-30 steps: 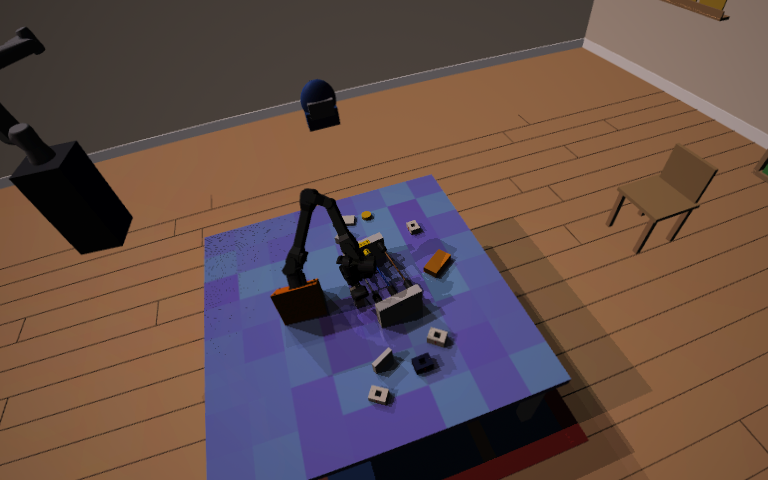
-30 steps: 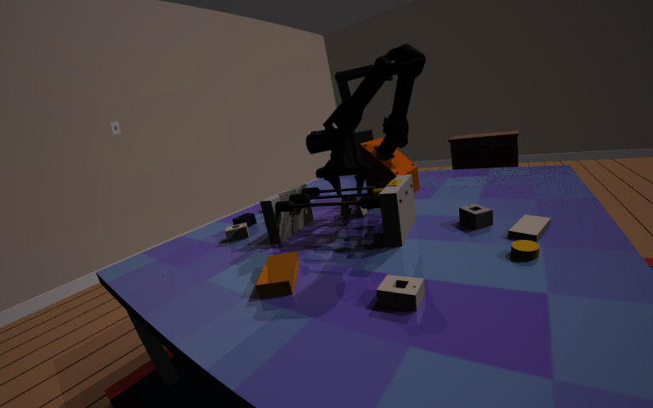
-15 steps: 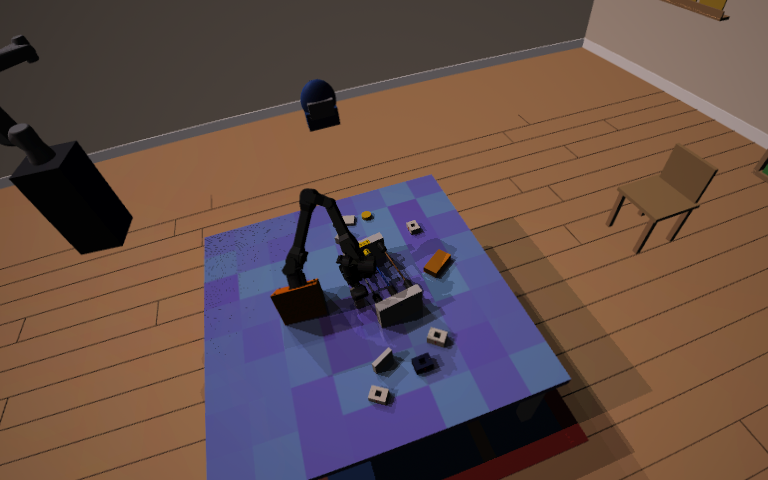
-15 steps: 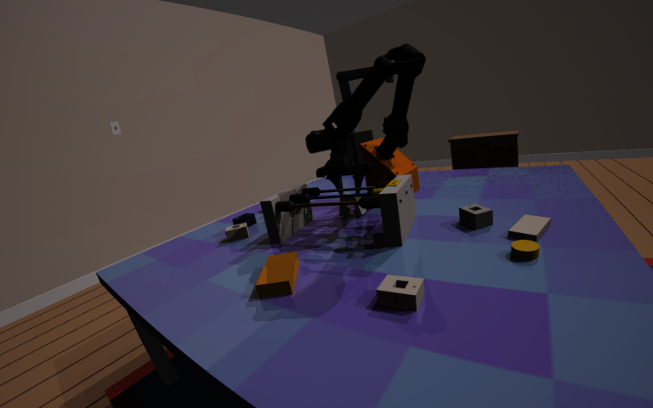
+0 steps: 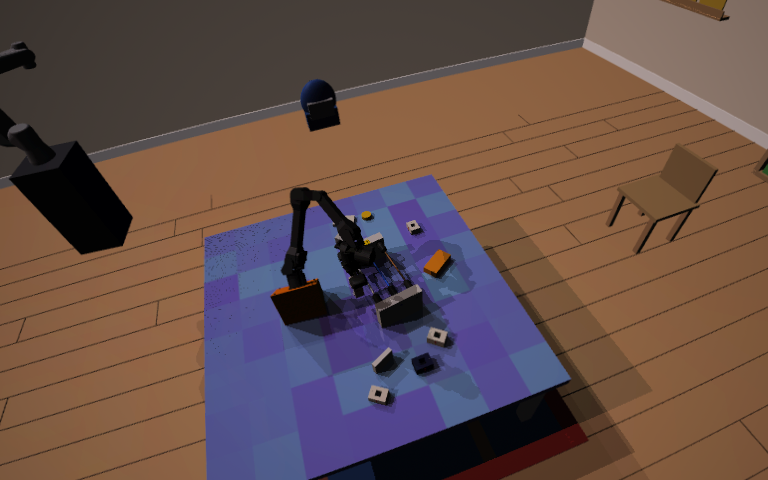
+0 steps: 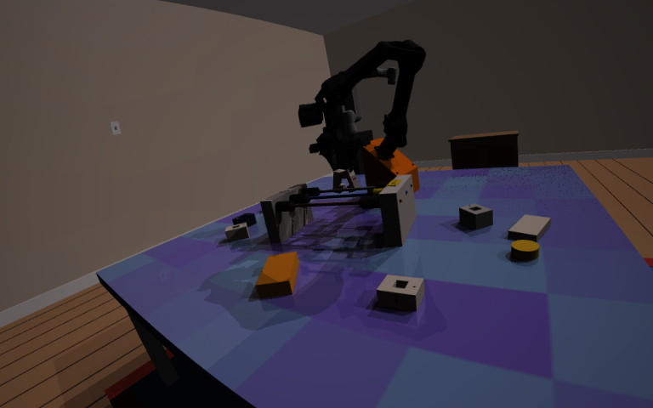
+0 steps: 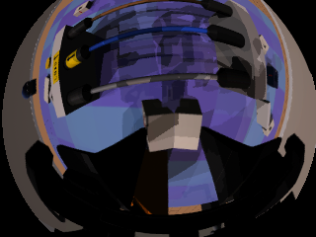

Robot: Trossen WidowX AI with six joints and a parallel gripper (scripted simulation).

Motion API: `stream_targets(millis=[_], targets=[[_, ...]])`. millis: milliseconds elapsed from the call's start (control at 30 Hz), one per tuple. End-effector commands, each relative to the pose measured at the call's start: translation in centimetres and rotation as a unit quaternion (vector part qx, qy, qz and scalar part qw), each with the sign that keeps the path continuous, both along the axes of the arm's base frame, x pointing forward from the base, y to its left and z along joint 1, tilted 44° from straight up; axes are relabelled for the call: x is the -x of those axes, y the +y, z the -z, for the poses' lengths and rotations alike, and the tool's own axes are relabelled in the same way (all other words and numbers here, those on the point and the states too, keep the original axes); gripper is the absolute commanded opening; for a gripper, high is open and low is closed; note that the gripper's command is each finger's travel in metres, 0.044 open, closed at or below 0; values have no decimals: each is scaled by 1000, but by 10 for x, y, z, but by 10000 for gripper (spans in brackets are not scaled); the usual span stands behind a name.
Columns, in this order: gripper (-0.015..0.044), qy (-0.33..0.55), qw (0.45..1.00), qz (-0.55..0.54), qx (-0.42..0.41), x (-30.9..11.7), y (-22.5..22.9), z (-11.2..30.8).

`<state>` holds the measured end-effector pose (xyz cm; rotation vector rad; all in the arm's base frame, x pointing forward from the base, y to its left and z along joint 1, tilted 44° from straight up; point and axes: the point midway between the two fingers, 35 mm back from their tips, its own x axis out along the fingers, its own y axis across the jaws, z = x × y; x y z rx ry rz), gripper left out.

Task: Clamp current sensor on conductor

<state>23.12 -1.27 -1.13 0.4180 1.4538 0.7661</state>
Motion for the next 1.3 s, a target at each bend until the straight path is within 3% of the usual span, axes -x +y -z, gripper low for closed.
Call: stream_targets(millis=[0,267,667,1267], targets=[[0,-3,1000,-2,1,2,-18,-22],[0,7,1000,8,-1,2,-29,-36],[0,120,984,129,11,-25,-26,-39],[0,290,905,311,24,-68,-15,-44]])
